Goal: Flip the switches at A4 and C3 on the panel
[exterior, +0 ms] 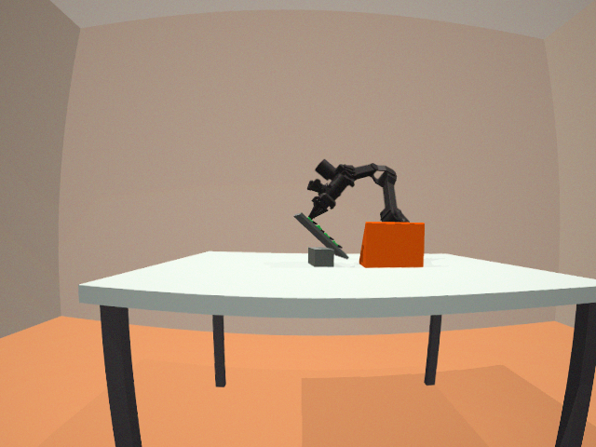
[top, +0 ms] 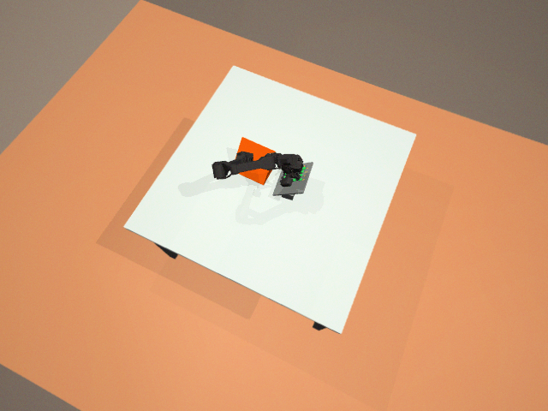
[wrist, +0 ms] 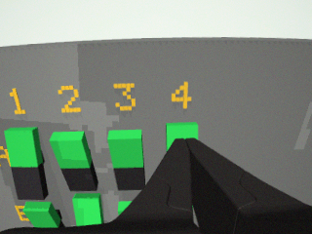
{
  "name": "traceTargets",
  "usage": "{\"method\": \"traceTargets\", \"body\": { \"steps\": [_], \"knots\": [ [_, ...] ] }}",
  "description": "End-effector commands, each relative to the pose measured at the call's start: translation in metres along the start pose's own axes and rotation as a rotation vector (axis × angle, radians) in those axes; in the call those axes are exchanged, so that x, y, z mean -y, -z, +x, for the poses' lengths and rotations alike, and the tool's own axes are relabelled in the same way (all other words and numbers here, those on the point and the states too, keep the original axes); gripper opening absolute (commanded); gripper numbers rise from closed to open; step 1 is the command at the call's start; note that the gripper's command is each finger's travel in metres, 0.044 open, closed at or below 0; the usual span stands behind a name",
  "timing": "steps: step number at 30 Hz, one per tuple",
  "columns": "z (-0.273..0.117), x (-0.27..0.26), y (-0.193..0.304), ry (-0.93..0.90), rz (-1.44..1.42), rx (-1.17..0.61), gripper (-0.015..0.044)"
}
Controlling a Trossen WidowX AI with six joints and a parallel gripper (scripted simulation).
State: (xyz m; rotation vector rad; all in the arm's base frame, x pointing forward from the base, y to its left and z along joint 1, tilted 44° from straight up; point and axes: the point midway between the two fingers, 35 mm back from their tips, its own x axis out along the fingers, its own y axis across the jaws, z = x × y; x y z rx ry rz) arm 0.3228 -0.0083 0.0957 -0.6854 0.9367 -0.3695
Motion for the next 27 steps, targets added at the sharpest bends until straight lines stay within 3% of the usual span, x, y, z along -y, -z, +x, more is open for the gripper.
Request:
{"method": "traceTargets", "body": {
  "steps": [1, 5, 12, 19, 27],
  "knots": [
    [-0.023, -0.002, -0.001, -0.004, 0.001, 0.007, 0.0],
    [-0.063, -0.001, 0.003, -0.006, -0.002, 0.026, 0.0],
    [-0.063, -0.004, 0.01, -0.007, -0.002, 0.025, 0.0],
    [-0.062, -0.025, 0.081, -0.007, -0.003, 0.024, 0.0],
    [-0.048, -0.026, 0.082, -0.008, -0.003, 0.013, 0.0]
  ]
}}
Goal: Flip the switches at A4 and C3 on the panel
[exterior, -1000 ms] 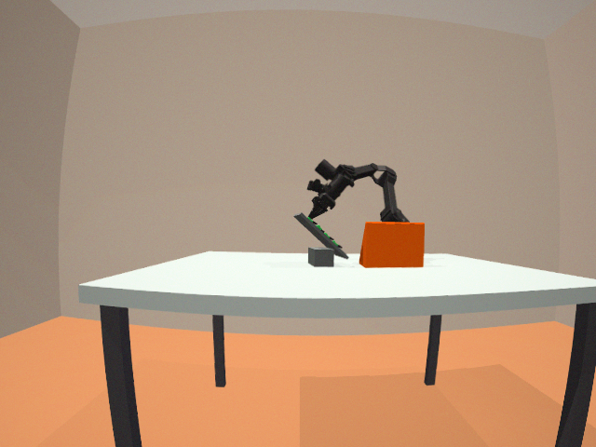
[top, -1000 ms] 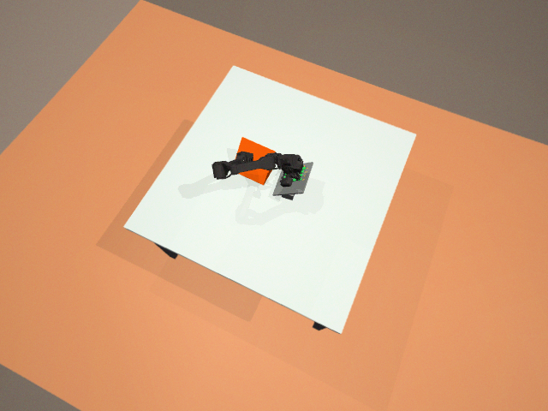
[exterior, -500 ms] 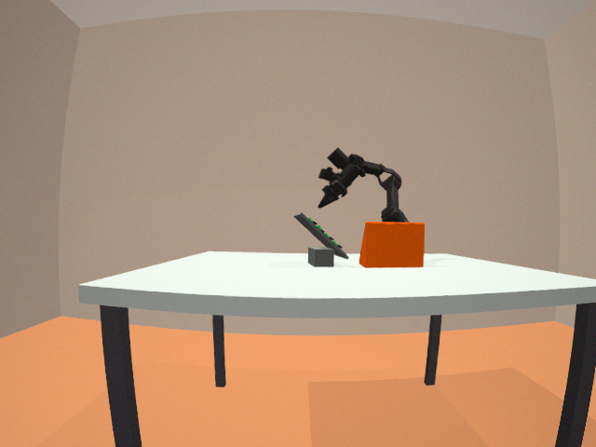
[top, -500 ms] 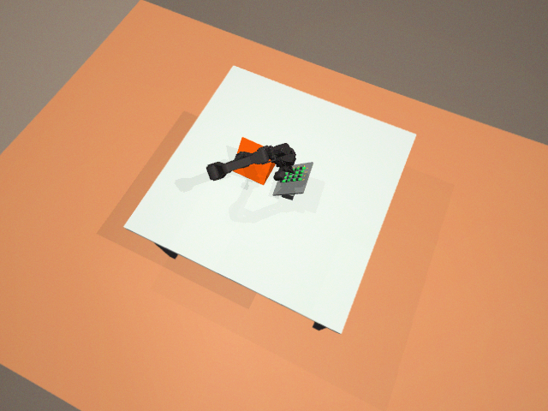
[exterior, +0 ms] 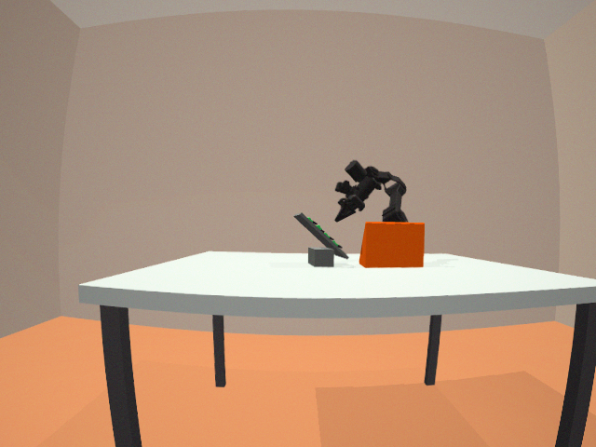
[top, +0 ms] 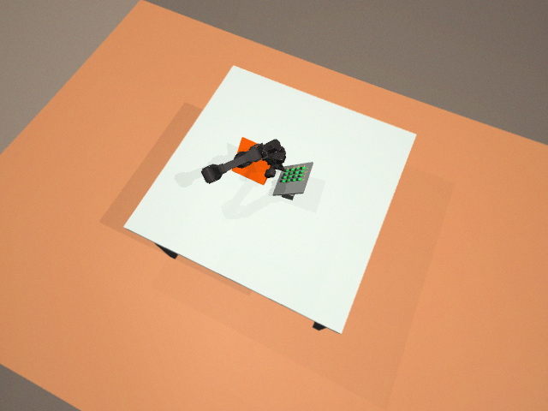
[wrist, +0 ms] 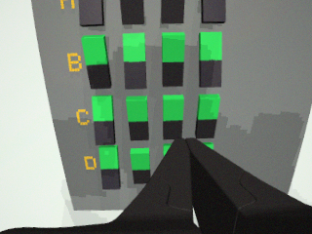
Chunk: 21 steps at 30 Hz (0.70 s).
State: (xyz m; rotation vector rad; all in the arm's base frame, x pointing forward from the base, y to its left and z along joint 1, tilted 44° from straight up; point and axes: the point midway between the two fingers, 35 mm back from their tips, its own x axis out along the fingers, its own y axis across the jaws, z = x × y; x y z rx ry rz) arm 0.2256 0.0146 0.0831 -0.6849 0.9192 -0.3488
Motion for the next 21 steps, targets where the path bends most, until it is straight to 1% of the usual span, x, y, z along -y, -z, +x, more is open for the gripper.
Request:
{"method": "traceTargets", "body": {
  "steps": [1, 4, 11, 14, 21],
  "knots": [
    [0.02, 0.0, 0.004, 0.004, 0.0, -0.017, 0.0],
    [0.033, 0.001, 0.004, 0.007, 0.0, -0.024, 0.0],
    [0.034, 0.001, 0.004, 0.007, 0.0, -0.024, 0.0],
    [0.042, 0.001, 0.004, 0.008, 0.0, -0.023, 0.0],
    [0.047, 0.001, 0.004, 0.008, 0.0, -0.023, 0.0]
  ]
}}
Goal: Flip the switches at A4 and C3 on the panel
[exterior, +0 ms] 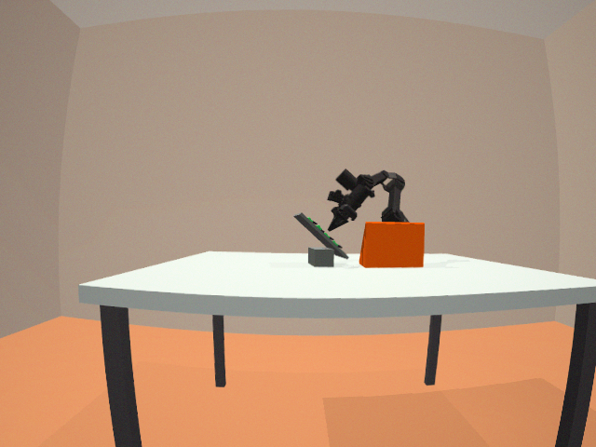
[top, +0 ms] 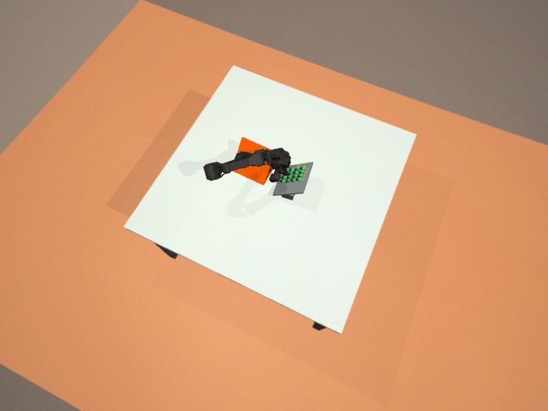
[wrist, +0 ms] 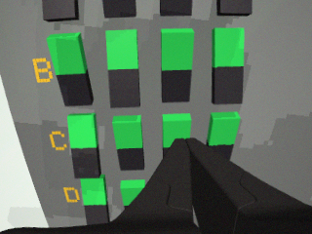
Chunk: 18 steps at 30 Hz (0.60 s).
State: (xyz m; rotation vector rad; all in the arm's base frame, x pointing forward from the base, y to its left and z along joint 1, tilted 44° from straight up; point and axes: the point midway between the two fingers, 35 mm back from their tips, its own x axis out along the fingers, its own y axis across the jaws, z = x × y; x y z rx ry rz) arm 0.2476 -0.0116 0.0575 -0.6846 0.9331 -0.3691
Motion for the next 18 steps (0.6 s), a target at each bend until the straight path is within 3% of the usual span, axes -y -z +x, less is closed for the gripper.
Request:
{"method": "traceTargets", "body": {
  "steps": [1, 18],
  "knots": [
    [0.0062, -0.0011, 0.0009, -0.005, -0.004, -0.003, 0.0],
    [0.0143, -0.0011, 0.0007, -0.005, -0.004, -0.003, 0.0]
  ]
}}
